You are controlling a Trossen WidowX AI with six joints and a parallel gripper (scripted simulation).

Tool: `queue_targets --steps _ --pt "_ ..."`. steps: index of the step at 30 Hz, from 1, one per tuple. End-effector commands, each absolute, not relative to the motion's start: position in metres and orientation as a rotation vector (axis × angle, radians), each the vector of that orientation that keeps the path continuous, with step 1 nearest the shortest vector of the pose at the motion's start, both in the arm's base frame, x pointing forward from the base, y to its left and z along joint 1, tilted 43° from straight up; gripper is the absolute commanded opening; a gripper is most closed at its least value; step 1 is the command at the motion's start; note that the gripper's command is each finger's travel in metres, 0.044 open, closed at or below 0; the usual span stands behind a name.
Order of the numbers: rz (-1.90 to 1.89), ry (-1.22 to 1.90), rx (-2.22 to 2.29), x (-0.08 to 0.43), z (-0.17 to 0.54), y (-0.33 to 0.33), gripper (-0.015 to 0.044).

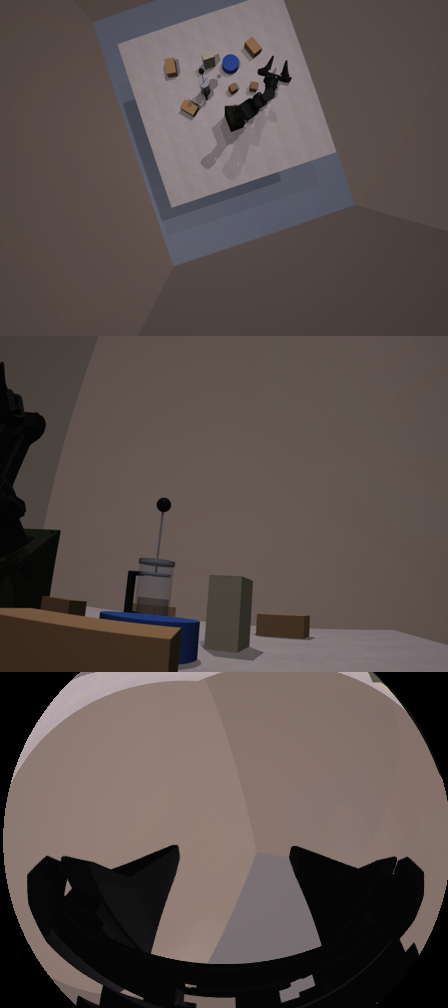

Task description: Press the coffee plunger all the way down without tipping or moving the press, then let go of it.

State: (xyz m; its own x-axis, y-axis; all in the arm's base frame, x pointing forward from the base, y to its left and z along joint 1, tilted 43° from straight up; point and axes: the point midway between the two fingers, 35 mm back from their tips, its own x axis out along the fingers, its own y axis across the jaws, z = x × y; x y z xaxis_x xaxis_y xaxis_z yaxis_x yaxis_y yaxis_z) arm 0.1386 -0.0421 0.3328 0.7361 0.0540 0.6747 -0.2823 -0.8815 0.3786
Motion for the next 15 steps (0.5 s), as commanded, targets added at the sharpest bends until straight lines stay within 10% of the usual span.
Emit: queue_targets --steps 1,15 --pt "0.989 -0.167 2.492 0.139 0.333 -0.043 0.0426" --pt "1.118 0.390 3.879 0.241 0.325 -0.065 0.0440"
